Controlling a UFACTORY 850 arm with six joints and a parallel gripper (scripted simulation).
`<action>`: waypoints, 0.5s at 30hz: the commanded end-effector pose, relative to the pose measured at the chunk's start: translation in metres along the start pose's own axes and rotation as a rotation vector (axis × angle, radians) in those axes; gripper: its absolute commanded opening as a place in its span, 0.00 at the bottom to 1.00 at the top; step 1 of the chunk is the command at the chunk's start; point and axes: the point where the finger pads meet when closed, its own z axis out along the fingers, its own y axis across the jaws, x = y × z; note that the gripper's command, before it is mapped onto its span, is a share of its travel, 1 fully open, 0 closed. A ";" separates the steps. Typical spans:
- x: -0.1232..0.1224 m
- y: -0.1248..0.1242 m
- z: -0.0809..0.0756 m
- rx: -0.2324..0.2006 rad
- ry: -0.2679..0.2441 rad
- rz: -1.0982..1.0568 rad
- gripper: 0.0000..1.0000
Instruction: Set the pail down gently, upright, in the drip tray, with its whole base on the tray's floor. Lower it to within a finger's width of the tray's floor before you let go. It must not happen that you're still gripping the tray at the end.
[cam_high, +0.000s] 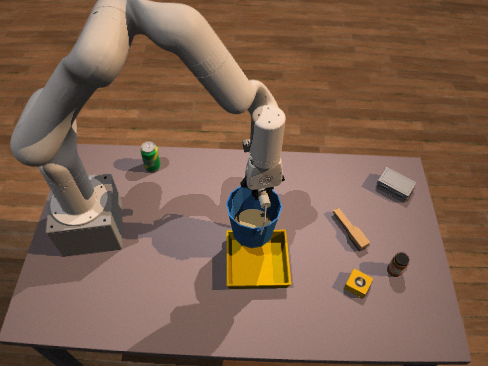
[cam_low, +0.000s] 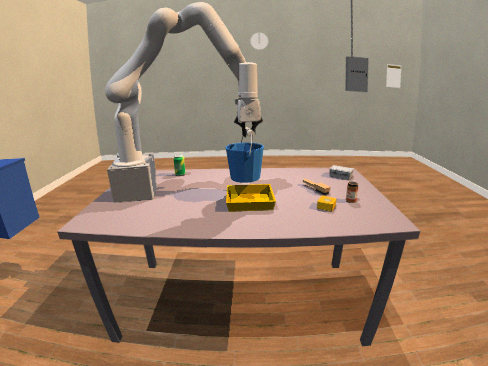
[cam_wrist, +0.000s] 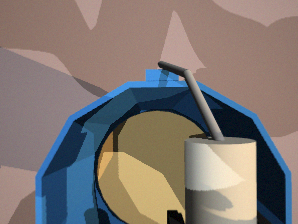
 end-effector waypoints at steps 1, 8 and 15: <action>-0.008 0.001 -0.001 -0.002 0.000 -0.001 0.00; -0.026 0.002 -0.001 -0.002 0.000 -0.001 0.00; -0.039 0.002 -0.001 -0.002 0.000 -0.001 0.00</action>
